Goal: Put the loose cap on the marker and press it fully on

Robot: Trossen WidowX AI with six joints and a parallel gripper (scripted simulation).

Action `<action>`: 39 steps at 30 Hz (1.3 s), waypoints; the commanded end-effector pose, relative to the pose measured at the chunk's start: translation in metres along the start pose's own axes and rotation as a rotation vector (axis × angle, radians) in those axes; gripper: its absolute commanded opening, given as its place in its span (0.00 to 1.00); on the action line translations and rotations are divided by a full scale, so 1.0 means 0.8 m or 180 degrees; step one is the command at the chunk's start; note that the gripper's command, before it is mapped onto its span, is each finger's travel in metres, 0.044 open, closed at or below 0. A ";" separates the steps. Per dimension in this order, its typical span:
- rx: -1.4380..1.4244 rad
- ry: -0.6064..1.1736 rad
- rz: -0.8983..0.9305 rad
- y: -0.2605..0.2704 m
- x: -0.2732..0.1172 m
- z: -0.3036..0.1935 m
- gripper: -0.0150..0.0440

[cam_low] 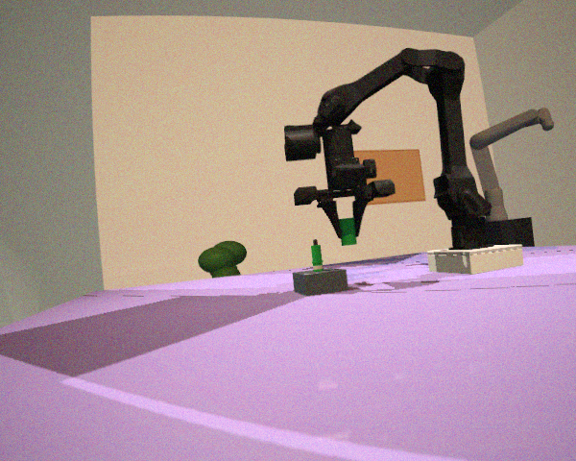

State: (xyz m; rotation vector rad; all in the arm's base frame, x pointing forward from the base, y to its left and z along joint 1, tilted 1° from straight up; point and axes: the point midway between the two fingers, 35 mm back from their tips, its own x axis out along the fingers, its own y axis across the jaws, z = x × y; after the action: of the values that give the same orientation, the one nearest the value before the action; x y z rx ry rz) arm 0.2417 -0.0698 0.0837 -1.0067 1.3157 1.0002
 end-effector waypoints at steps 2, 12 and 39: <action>0.0011 0.0016 -0.0010 -0.014 -0.007 0.006 0.25; 0.0012 0.0014 -0.0017 -0.039 -0.020 0.020 0.25; 0.0009 -0.0005 -0.0025 -0.087 -0.043 0.058 0.25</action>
State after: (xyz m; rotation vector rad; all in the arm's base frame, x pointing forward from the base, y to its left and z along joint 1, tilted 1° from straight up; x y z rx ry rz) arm 0.3192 -0.0448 0.1198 -1.0113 1.3089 0.9960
